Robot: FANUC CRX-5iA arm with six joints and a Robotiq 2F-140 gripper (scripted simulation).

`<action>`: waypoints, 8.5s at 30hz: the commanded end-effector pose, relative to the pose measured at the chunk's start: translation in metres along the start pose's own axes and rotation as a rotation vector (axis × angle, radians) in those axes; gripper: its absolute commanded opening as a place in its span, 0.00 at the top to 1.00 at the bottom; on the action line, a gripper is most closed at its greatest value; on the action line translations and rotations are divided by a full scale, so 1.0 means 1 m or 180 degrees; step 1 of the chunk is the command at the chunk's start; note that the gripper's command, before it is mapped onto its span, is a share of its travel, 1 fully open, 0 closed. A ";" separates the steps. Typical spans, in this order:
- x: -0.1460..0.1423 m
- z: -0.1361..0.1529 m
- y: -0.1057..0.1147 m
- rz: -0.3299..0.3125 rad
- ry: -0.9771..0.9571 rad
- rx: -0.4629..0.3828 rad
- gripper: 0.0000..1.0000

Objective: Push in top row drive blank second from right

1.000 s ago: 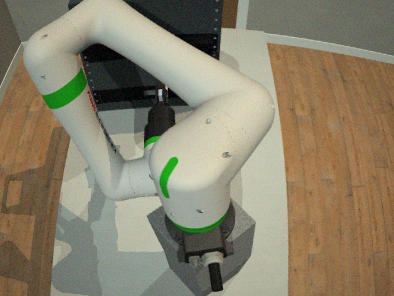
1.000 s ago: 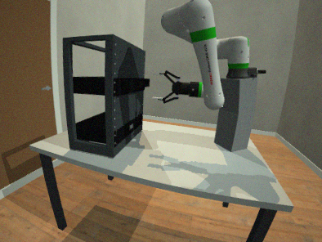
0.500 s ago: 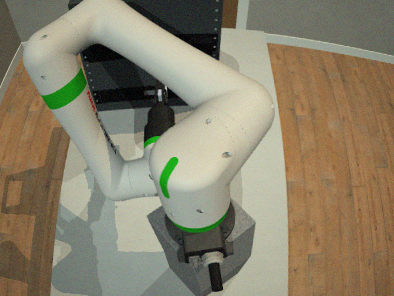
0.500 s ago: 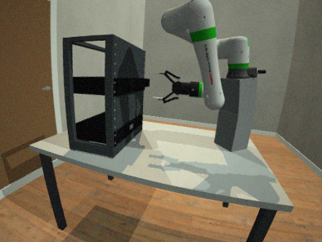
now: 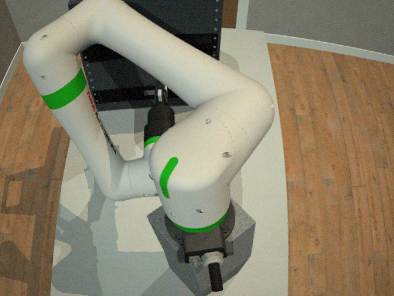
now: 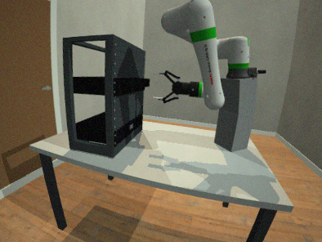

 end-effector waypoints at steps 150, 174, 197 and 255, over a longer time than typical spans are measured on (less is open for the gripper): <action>0.033 0.134 -0.027 0.0004 0.0001 0.0000 0.00; 0.033 0.134 -0.027 0.0004 0.0001 0.0000 0.90; 0.033 0.134 -0.027 0.0004 0.0001 0.0000 0.90; 0.028 -0.007 -0.001 0.0004 0.0001 0.0000 0.90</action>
Point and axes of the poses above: the point where the finger pads meet when closed, its own y axis back along the fingers, its own x axis across the jaws, z = x × y, the point moved 6 cm from there along y, back along the fingers, and after that the axes turned 14 degrees about -y, right-handed, at the moved point
